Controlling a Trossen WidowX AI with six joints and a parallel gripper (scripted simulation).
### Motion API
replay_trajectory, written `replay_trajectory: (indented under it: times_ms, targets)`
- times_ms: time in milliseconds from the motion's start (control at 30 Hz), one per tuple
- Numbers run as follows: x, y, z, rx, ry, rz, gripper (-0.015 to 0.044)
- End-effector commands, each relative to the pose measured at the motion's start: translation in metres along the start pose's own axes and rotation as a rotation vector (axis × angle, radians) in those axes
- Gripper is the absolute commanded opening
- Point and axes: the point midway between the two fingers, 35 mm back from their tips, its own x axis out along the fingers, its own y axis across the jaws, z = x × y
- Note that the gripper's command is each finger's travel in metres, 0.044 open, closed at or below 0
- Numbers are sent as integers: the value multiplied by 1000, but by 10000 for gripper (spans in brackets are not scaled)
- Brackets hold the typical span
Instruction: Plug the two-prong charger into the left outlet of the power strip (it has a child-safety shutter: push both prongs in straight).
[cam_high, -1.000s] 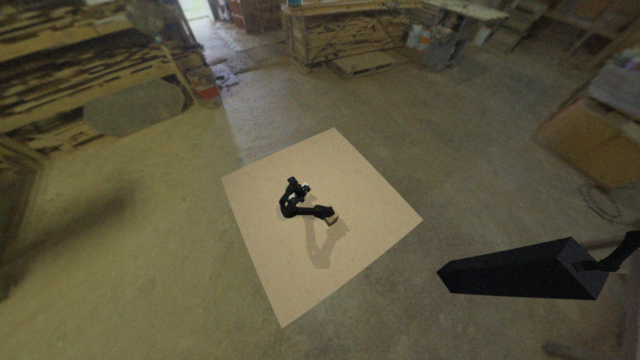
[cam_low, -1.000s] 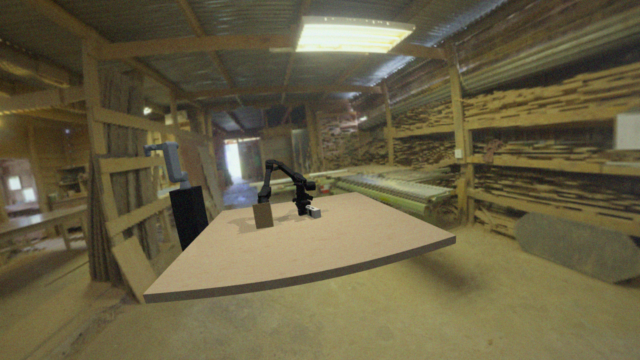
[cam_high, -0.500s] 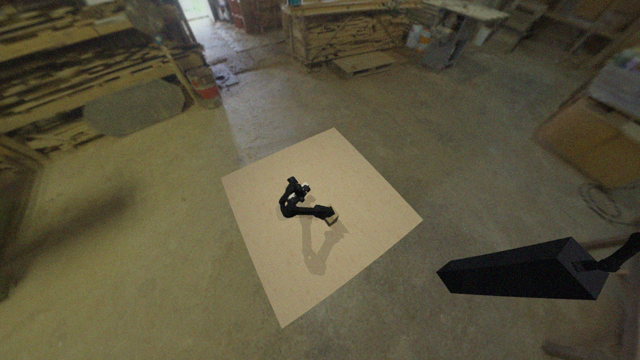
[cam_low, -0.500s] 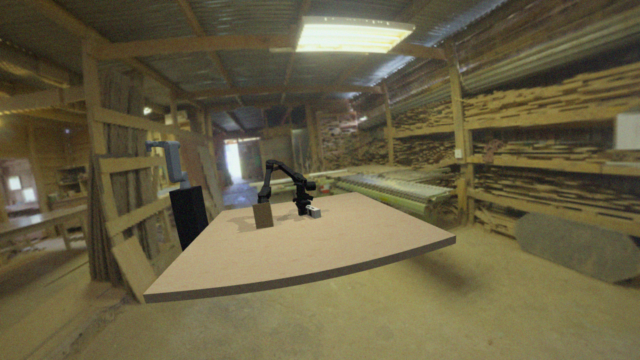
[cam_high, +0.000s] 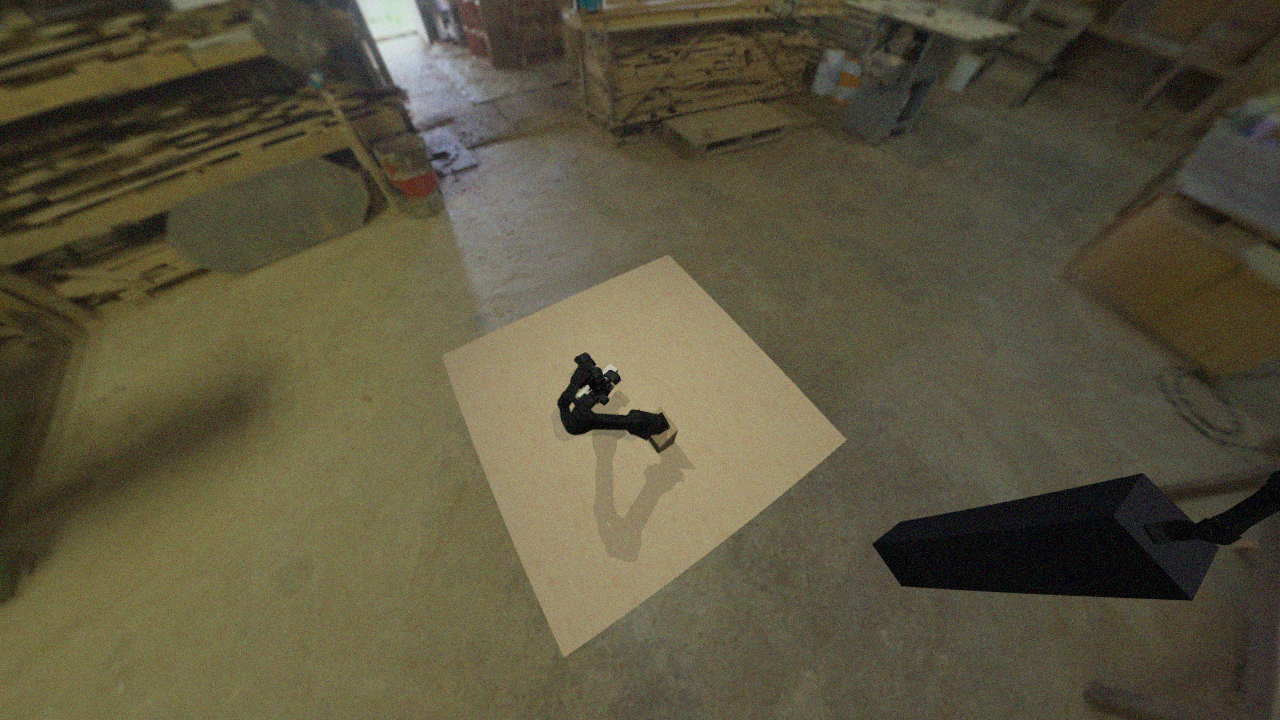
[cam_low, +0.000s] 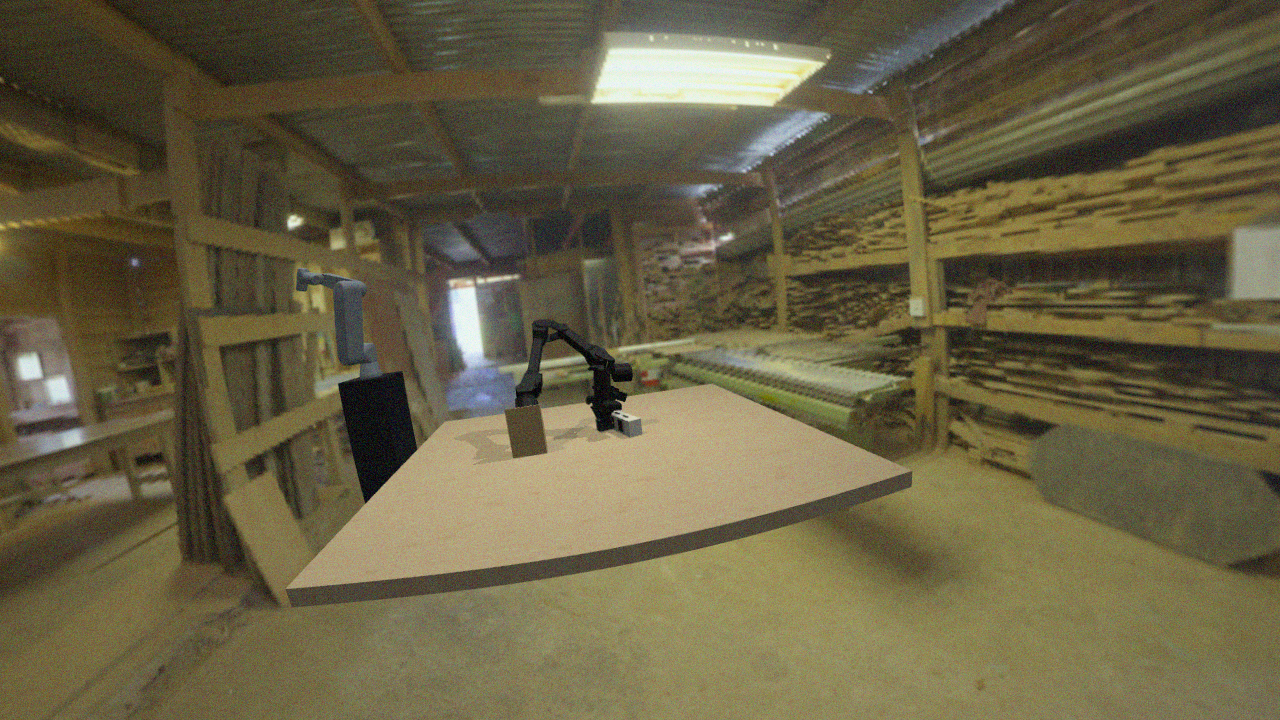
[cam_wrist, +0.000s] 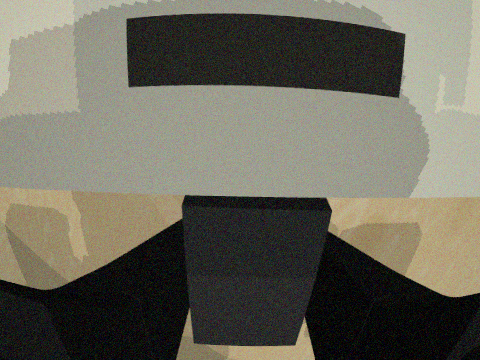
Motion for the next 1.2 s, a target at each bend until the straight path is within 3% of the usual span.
replay_trajectory:
  times_ms: [0, 1167]
  targets:
    - [-2, 1, 10, -14, -19, -1, 0]
    - [-6, 2, 20, -15, -20, -2, 0]
